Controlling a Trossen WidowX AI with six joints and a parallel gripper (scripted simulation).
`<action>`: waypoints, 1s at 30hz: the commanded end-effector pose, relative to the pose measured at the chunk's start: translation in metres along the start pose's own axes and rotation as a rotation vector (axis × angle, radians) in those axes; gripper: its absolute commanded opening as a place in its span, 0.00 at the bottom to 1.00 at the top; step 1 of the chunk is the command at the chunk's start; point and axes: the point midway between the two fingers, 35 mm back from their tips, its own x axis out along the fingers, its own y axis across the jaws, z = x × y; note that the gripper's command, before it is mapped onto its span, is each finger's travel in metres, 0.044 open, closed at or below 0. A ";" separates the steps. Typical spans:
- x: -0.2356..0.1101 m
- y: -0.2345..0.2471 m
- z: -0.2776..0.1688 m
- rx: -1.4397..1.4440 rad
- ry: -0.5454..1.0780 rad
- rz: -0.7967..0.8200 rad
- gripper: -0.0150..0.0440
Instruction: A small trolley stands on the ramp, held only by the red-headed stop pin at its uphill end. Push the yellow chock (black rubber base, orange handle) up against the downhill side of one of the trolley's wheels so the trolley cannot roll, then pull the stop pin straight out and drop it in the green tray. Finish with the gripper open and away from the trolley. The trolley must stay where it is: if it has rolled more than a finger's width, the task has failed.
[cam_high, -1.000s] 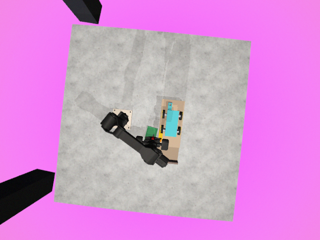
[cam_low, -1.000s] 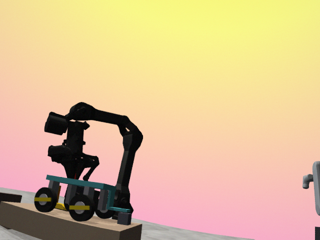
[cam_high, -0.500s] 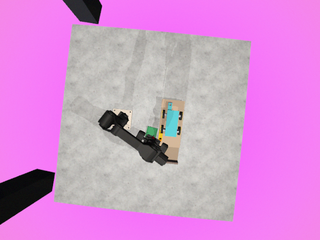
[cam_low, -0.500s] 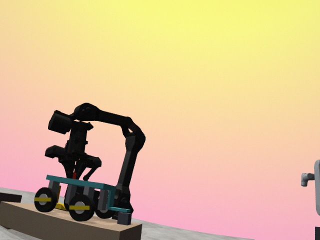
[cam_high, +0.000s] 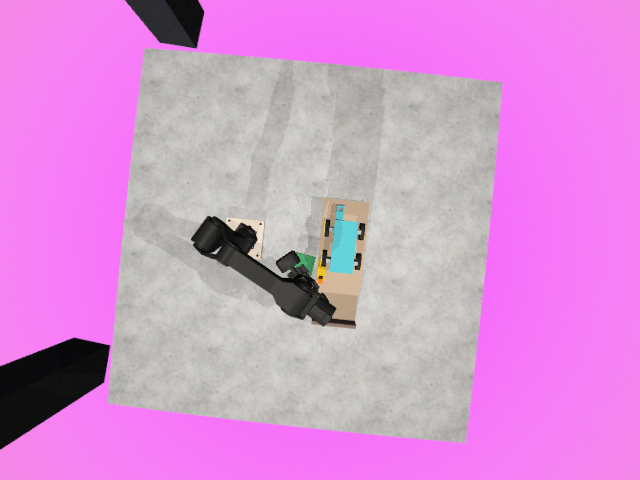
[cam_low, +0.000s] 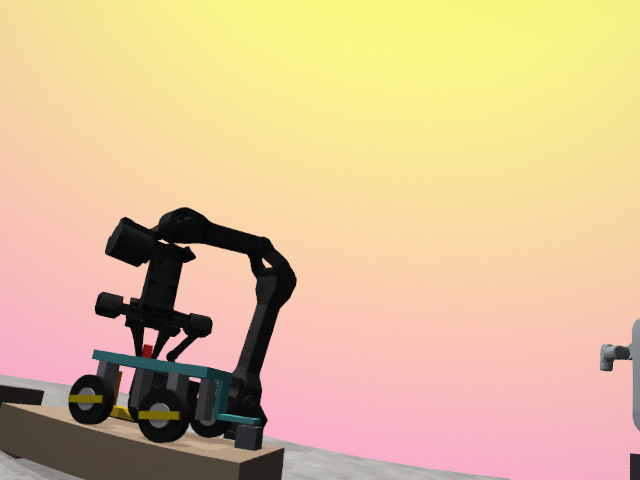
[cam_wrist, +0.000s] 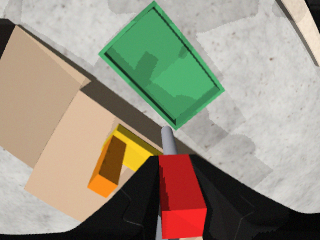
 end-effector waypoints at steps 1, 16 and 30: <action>0.000 0.000 0.000 0.124 -0.020 0.019 0.25; 0.000 -0.002 -0.003 0.574 -0.074 0.080 0.25; 0.000 -0.002 -0.004 0.827 -0.090 0.130 0.25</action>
